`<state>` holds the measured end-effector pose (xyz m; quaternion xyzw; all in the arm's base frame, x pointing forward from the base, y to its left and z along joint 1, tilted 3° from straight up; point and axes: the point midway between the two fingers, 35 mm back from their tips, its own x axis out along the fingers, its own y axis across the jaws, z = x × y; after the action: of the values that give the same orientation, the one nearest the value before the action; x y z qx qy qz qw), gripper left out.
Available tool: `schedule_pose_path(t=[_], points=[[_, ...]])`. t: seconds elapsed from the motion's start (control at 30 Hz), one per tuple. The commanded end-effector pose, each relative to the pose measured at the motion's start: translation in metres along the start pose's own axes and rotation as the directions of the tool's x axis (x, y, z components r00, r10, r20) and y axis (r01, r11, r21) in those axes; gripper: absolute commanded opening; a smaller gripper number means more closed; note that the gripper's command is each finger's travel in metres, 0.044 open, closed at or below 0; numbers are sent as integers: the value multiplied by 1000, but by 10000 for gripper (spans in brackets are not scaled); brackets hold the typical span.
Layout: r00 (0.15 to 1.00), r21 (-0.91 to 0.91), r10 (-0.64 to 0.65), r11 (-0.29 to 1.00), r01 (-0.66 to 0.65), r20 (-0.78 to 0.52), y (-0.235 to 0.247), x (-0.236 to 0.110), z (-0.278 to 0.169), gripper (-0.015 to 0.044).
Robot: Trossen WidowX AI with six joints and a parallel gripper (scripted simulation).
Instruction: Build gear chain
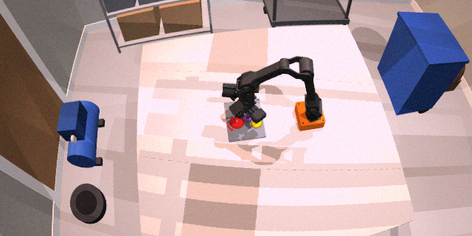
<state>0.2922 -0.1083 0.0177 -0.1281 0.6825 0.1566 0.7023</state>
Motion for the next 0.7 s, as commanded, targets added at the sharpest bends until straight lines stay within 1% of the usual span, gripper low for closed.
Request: schedule_pose_path(t=[0.0,0.43,0.6,0.67], points=[[1000,37,1,999,-1,-3,0,2,0,0],[1000,304,1,953,0,-3,0,2,-1,0],[1000,253,1,967,0,-3,0,0,-1,131],[1000,219,1,976,0,-3,0,-1,-1,140]])
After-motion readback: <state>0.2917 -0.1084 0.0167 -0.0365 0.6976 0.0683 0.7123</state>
